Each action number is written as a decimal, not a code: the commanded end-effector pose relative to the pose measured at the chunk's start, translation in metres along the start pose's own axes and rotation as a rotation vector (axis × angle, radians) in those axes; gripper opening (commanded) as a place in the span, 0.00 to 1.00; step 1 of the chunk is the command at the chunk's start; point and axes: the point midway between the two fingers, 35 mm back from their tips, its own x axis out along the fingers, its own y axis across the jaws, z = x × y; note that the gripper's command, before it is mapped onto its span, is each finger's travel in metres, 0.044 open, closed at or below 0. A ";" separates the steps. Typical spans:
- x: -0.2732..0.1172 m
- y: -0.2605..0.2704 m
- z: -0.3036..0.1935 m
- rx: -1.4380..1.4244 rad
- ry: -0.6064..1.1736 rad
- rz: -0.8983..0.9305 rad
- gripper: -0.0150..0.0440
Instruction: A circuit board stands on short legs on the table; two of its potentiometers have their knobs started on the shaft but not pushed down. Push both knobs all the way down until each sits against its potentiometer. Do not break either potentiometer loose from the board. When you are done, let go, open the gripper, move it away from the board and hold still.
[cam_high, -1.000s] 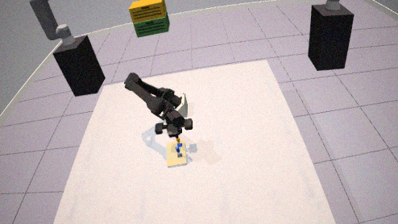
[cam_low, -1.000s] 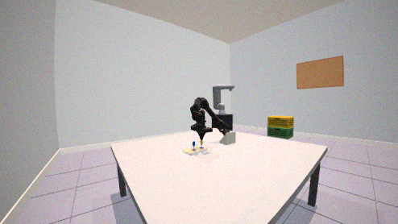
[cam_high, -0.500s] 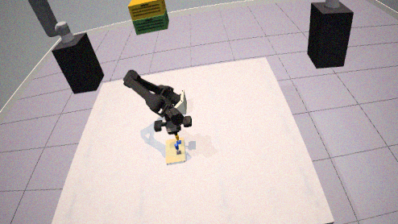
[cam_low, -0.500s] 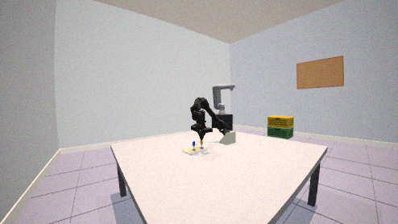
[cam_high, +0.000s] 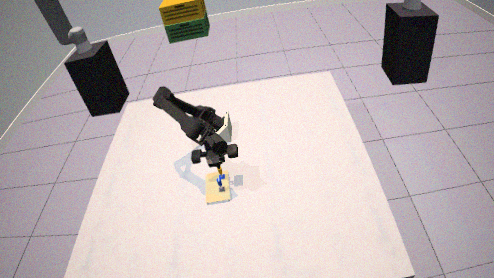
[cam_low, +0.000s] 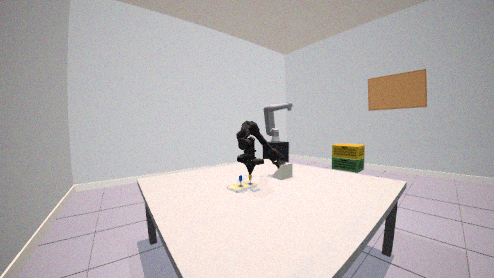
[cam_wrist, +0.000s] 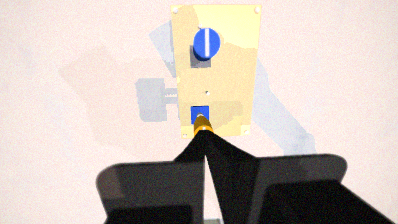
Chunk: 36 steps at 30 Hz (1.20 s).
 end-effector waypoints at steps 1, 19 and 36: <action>0.012 -0.002 0.001 0.006 0.010 -0.007 0.25; 0.016 -0.002 0.001 0.006 0.010 -0.007 0.25; 0.018 -0.002 0.001 0.006 0.010 -0.007 0.25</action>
